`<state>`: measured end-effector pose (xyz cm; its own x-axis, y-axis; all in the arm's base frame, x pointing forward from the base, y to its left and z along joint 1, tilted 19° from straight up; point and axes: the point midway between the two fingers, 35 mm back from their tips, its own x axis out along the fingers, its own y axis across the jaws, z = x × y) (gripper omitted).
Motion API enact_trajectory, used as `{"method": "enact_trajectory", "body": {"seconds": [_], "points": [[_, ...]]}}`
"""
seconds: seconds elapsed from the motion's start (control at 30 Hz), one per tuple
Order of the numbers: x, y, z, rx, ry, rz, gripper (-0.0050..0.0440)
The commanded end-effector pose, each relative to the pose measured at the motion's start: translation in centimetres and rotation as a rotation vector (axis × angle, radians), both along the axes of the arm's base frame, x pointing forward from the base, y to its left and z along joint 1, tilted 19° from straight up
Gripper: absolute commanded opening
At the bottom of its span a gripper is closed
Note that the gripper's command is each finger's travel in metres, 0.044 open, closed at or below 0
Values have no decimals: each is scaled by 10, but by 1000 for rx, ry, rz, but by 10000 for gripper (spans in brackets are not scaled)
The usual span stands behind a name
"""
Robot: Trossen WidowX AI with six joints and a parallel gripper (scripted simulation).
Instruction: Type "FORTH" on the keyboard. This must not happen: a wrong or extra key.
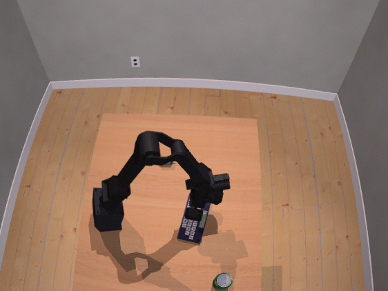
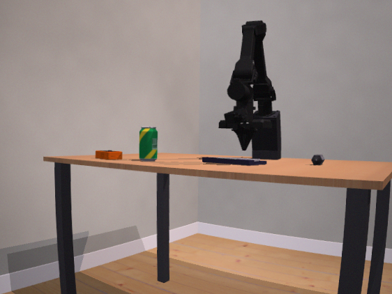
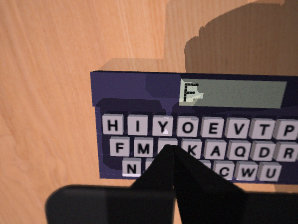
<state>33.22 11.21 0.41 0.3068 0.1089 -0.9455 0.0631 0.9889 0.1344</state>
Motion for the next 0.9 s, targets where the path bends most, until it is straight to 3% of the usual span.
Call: {"method": "enact_trajectory", "body": {"seconds": [0.0, 0.23, 0.87], "points": [[6, -16, 11, 13, -30, 7, -50], [8, -14, -11, 6, -7, 11, -50], [17, -11, -26, 7, -16, 6, -50]]}}
